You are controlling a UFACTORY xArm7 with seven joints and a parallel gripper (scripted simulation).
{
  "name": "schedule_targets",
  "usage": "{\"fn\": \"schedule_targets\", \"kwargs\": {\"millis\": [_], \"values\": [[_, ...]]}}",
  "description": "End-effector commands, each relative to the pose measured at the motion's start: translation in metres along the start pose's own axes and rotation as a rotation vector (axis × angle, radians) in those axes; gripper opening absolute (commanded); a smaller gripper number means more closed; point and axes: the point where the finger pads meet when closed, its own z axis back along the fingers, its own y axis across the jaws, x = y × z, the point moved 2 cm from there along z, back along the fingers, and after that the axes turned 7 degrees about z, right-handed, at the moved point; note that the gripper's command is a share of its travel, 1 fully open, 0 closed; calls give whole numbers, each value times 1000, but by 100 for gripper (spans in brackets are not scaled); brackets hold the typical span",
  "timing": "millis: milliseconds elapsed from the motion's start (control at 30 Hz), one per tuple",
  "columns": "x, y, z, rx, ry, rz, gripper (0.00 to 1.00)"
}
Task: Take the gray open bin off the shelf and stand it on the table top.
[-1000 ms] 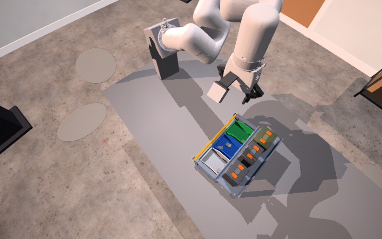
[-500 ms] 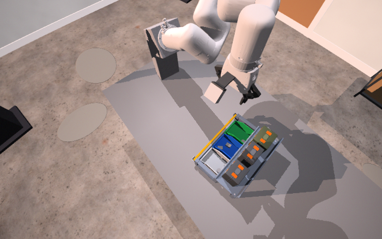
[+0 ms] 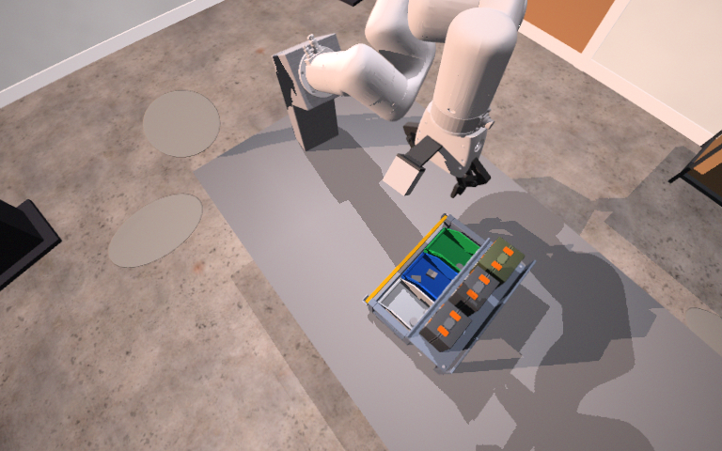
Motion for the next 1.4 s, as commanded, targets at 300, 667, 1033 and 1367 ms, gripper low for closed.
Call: {"fn": "schedule_targets", "kwargs": {"millis": [300,667,1033,1367], "values": [[-2,1,1,-3,1,1,100],[-3,3,1,-3,1,1,100],[-4,3,1,-3,1,1,100],[-4,4,1,-3,1,1,100]]}}
